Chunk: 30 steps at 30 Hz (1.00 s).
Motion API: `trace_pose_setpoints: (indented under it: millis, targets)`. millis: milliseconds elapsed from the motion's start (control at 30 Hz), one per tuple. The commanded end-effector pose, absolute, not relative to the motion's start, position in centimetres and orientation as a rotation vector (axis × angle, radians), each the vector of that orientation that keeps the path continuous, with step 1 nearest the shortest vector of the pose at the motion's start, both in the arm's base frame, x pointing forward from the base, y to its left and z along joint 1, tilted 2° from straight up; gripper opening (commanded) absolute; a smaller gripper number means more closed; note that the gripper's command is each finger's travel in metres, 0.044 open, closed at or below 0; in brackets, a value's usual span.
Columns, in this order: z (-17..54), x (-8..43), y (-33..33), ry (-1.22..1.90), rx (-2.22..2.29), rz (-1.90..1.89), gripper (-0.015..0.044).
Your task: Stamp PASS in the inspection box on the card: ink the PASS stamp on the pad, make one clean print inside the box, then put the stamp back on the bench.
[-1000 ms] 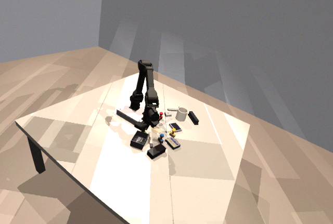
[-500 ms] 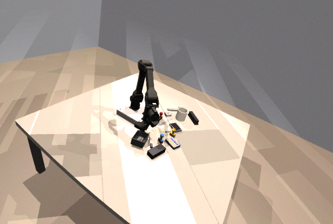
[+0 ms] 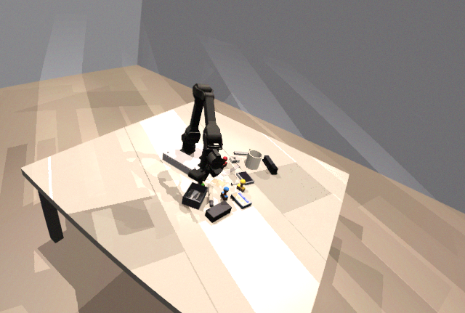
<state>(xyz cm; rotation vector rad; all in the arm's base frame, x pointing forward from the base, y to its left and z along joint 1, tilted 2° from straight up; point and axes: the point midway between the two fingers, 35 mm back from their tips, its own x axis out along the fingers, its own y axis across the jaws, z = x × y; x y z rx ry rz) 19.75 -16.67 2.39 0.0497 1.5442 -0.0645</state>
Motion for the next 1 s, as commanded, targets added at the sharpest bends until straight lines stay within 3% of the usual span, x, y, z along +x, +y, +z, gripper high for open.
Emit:
trace_pose_setpoints:
  millis: [0, 967]
  targets:
    - [2.6, 19.7, -16.7, 1.549, 0.049, -0.072, 0.0000]
    - [4.0, 19.9, -16.7, 1.558, 0.031, -0.091, 0.0000]
